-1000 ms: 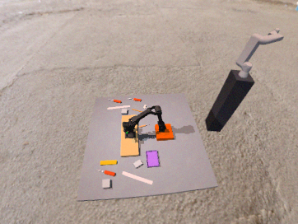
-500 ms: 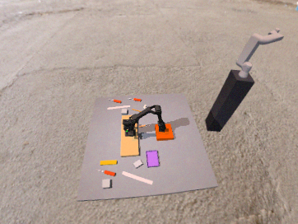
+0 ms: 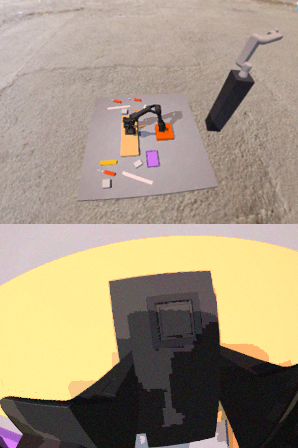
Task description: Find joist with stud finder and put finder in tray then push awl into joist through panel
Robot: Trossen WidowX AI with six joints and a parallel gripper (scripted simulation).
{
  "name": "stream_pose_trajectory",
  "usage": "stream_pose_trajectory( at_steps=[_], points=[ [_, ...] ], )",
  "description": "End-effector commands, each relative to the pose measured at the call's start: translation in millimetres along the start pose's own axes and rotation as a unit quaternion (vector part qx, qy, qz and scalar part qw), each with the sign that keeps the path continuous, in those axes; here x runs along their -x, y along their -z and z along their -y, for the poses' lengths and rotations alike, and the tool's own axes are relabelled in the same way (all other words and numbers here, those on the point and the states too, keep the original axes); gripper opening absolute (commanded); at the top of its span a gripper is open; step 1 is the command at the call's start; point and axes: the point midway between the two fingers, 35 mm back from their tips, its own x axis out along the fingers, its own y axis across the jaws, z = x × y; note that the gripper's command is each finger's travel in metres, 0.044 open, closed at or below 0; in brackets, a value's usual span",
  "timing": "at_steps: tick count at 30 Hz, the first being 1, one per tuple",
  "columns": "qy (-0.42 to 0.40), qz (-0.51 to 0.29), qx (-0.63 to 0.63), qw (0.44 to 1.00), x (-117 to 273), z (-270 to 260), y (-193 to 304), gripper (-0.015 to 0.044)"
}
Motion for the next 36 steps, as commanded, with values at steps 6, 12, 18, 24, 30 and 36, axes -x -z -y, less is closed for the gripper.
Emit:
stream_pose_trajectory(
  at_steps=[6, 12, 18, 24, 30, 36],
  points=[
    [0.003, 0.0, 0.0, 1.0, 0.0, 16.0, 0.0, 0.0],
    [0.004, 0.0, 0.0, 1.0, 0.1, 25.4, 0.0, 0.0],
    [0.004, 0.0, 0.0, 1.0, 0.1, 34.8, -0.1, 0.0],
    [0.005, 0.0, 0.0, 1.0, 0.2, 44.2, -0.1, 0.0],
    [0.005, 0.0, 0.0, 1.0, 0.4, 53.6, -0.1, 0.0],
    [0.006, 0.0, 0.0, 1.0, 0.5, 63.0, -0.1, 0.0]
  ],
)
